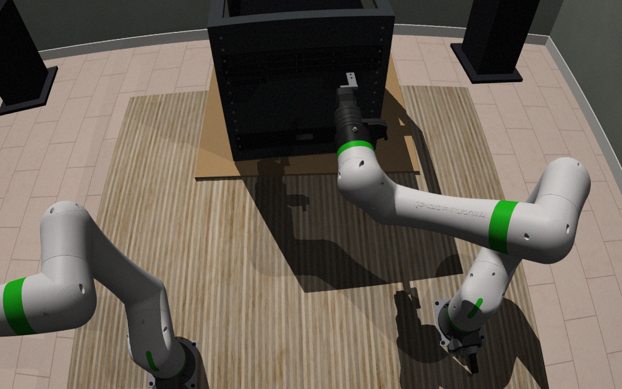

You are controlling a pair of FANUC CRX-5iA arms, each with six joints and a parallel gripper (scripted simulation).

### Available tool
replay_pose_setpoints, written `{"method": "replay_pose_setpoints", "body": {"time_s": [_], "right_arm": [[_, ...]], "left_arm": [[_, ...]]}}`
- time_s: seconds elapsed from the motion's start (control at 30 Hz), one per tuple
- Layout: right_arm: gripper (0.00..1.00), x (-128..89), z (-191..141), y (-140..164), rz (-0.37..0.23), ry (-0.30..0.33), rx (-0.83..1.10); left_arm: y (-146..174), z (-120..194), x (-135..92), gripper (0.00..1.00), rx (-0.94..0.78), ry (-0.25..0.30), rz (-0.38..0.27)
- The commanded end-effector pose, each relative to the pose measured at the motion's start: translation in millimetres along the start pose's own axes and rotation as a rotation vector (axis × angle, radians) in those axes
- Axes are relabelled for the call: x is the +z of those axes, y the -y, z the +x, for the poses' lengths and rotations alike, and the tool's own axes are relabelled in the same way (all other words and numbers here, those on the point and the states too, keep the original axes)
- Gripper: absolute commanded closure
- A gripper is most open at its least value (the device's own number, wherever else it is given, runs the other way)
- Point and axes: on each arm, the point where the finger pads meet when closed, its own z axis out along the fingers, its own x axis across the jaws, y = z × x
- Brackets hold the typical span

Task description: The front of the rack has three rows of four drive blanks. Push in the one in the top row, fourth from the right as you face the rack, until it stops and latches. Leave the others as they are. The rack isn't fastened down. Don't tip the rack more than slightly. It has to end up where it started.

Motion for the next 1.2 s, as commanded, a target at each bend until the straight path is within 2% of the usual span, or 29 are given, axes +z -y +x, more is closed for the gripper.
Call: {"method": "replay_pose_setpoints", "body": {"time_s": [0.0,0.43,1.17], "right_arm": [[0.00,14.3,-2.3,13.6,-0.004,0.004,0.002],[0.00,28.9,-3.0,28.9,-0.004,0.004,0.002],[0.00,29.8,-3.0,29.8,-0.004,0.004,0.002]], "left_arm": [[-0.3,-0.2,-1.0,0.00,0.000,0.000,-0.002],[-0.3,-0.2,-1.0,0.00,0.000,0.000,-0.002],[-0.3,-0.2,-1.0,0.00,0.000,0.000,-0.002]]}}
